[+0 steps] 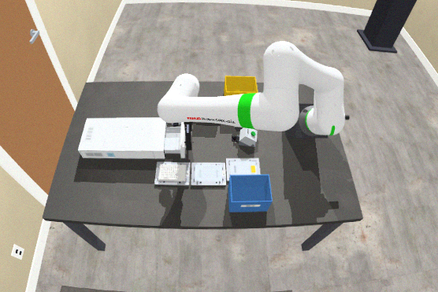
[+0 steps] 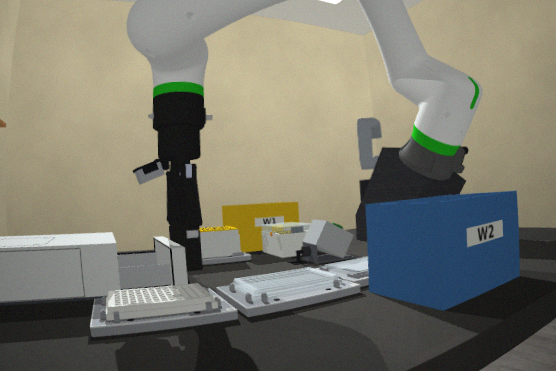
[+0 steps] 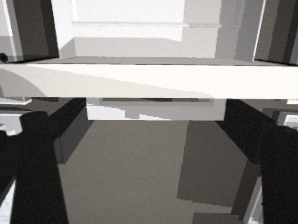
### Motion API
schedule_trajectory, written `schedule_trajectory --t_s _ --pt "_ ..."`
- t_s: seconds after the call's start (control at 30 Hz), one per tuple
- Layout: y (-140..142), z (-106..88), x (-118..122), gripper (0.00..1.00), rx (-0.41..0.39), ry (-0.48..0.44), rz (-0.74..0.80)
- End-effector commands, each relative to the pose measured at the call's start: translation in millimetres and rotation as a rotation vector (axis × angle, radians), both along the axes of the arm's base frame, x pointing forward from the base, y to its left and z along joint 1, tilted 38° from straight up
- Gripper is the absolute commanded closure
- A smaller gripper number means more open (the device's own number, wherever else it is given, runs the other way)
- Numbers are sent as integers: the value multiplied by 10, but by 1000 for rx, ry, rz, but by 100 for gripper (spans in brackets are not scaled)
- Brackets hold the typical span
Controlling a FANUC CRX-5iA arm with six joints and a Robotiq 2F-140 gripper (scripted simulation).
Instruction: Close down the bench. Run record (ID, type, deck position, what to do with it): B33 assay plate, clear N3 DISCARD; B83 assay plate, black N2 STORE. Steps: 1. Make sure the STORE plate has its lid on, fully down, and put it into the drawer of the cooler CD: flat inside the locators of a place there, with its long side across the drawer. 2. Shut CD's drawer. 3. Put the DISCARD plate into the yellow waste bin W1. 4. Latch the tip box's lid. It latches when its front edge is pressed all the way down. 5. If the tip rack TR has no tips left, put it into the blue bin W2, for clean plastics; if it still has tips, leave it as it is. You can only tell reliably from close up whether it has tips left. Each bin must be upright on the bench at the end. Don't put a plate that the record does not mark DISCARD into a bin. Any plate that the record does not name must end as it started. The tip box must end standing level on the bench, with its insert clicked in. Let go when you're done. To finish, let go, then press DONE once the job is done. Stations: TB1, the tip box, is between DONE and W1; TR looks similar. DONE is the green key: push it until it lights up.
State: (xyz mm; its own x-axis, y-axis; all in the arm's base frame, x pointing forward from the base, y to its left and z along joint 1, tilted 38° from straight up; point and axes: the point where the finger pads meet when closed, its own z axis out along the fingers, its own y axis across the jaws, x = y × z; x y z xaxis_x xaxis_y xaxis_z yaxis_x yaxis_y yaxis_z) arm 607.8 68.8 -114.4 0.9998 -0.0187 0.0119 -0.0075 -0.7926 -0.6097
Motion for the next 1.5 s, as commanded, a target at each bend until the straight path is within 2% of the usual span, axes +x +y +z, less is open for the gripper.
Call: schedule_trajectory --t_s 0.0,0.27,1.47 --pt "-7 6 6 22 0 -1 -1" --pt "-7 6 6 22 0 -1 -1" --pt "1 1 -359 22 0 -1 -1"
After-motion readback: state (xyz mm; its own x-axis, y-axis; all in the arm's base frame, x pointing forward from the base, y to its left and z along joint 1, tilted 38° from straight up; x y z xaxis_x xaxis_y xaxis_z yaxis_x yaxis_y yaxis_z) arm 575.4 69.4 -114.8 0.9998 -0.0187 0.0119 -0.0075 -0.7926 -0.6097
